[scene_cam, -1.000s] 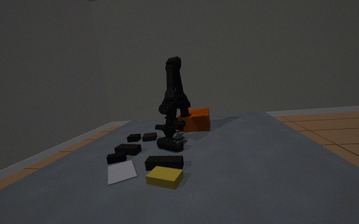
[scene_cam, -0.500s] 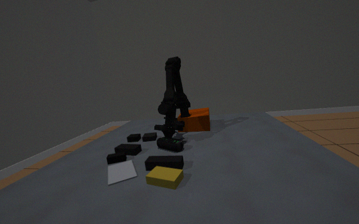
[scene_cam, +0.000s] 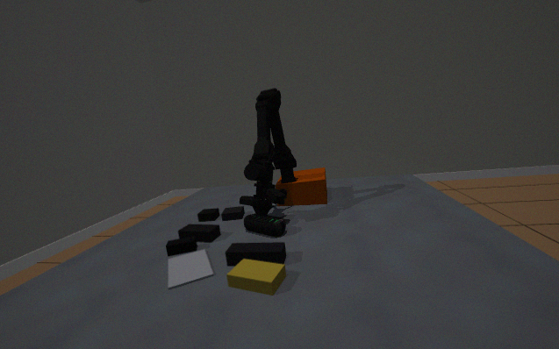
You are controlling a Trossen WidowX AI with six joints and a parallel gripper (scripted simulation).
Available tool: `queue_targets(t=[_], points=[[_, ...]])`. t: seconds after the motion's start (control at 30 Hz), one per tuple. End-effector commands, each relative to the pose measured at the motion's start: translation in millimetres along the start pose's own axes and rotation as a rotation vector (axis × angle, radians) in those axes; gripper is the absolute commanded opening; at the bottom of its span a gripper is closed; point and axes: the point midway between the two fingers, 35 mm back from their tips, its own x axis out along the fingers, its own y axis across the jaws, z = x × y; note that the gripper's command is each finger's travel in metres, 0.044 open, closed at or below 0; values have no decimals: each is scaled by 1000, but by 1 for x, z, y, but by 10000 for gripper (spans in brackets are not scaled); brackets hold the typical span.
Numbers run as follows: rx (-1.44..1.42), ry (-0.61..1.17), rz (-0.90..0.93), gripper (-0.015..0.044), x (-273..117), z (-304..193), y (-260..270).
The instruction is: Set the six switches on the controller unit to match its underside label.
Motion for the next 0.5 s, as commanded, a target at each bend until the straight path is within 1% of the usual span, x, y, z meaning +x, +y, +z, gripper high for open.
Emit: queue_targets(t=[0.0,0.47], points=[[4,0,-20,0,2,0,-11],[4,0,-20,0,2,0,-13]])
